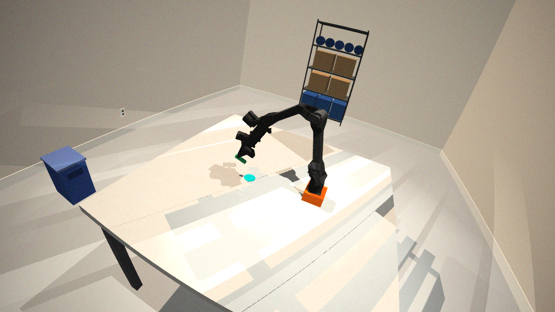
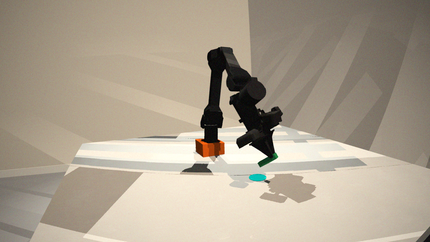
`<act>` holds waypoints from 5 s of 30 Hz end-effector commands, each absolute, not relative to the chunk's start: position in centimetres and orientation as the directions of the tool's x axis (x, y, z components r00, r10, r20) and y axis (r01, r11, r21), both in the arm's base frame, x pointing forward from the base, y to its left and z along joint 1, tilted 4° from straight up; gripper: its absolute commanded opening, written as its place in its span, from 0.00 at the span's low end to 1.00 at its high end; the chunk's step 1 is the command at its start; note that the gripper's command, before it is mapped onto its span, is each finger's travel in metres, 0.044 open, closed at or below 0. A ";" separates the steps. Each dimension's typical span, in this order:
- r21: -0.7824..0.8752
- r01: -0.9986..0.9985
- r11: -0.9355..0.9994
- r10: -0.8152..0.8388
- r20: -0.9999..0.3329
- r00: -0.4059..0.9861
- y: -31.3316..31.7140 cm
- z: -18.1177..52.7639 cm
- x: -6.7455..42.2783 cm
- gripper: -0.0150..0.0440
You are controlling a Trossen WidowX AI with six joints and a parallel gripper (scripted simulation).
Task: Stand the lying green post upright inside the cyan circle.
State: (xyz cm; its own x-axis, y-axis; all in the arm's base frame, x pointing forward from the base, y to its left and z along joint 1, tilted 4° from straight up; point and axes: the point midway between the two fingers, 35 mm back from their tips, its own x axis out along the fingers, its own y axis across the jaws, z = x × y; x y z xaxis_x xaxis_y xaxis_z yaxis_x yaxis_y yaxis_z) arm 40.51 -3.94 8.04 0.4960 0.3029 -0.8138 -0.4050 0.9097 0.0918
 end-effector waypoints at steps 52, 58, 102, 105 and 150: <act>0.151 -0.391 0.908 0.405 -0.557 0.725 -5.4 8.0 41.2 0.29; 0.154 -0.396 0.905 0.414 -0.527 0.742 -5.5 8.1 41.0 0.29; 0.150 -0.455 0.878 0.479 -0.308 0.822 -5.9 9.2 38.7 0.29; 0.148 -0.461 0.875 0.484 -0.294 0.824 -5.9 9.3 38.5 0.29; 0.085 -0.552 0.829 0.559 -0.113 0.822 -5.1 10.7 33.9 0.29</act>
